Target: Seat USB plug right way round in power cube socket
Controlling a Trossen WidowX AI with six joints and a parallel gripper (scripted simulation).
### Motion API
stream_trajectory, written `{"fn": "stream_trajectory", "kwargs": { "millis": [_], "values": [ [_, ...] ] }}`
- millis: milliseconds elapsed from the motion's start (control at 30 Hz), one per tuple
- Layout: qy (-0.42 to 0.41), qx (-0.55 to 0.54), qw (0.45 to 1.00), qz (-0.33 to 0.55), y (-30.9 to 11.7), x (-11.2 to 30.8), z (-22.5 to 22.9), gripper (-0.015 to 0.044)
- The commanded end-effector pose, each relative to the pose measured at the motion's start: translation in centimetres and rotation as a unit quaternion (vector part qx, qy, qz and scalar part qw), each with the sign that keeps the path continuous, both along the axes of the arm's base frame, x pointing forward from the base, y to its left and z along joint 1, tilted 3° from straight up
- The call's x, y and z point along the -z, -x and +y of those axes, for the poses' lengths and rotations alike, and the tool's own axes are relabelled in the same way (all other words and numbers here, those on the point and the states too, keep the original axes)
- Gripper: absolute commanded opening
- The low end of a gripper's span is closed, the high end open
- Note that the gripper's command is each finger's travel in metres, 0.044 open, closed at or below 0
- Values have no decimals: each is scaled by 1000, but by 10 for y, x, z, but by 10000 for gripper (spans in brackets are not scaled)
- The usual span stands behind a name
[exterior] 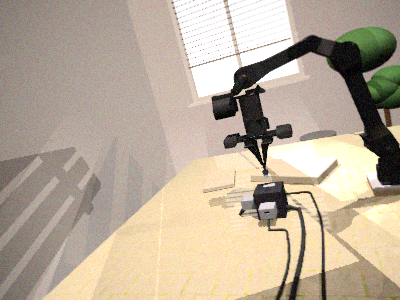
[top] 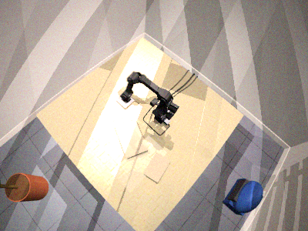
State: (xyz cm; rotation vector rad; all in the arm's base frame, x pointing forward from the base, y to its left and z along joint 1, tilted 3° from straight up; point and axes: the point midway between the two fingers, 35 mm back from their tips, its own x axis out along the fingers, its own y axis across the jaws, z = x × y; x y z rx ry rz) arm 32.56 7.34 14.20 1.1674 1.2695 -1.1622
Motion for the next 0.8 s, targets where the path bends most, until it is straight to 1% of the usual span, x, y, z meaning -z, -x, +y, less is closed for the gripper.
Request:
{"fn": "stream_trajectory", "kwargs": {
  "millis": [0,400,767],
  "values": [
    [-1,-44,999,0,0,1,0,0],
    [-4,-203,979,-4,0,1,0,0],
    [-7,-341,940,-7,0,1,0,0]
  ]
}}
